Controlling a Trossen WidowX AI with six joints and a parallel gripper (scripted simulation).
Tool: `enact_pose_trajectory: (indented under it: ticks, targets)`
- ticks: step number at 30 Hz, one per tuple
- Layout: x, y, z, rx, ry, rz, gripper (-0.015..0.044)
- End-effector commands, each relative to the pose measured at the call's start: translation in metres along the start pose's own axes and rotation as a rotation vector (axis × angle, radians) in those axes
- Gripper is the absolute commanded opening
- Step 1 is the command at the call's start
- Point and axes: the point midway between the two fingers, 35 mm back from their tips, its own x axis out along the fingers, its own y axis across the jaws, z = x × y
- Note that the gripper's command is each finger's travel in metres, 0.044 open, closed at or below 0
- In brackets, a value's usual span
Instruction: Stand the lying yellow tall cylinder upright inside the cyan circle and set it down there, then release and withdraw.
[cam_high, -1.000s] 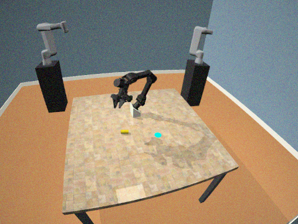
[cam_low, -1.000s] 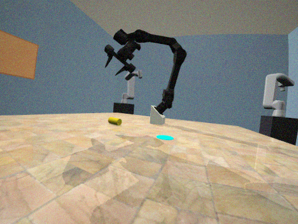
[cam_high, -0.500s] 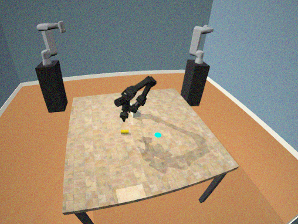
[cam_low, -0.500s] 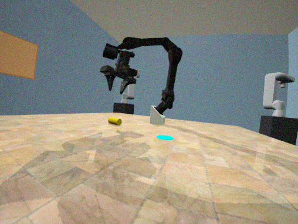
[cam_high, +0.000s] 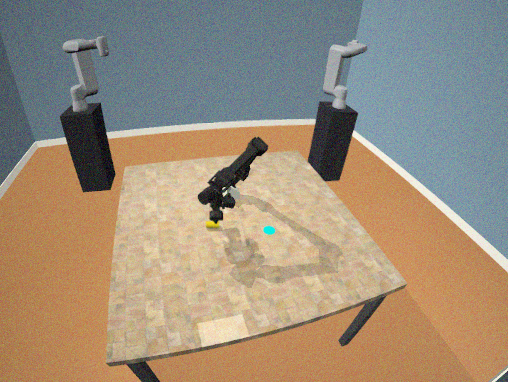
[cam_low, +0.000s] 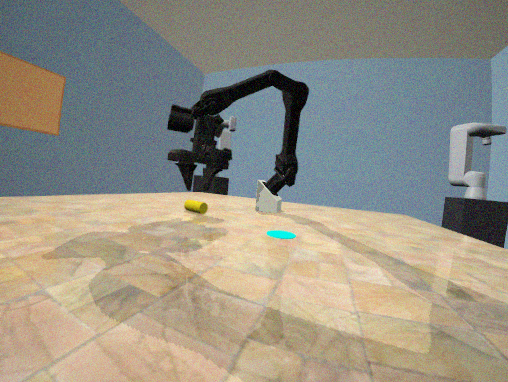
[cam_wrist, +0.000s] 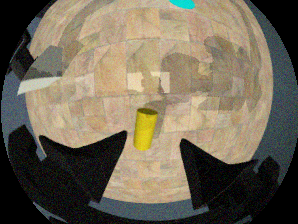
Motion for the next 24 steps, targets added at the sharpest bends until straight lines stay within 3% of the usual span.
enact_pose_trajectory:
  ticks: [1,4,12,24]
  targets:
    - [0.040,0.010,0.004,0.015,-0.021,0.024,0.0309]
    - [0.048,0.012,0.005,0.015,-0.022,0.025,0.0309]
    - [0.048,0.012,0.005,0.015,-0.022,0.025,0.0105]
    - [0.025,0.008,0.003,0.016,-0.020,0.024,0.0105]
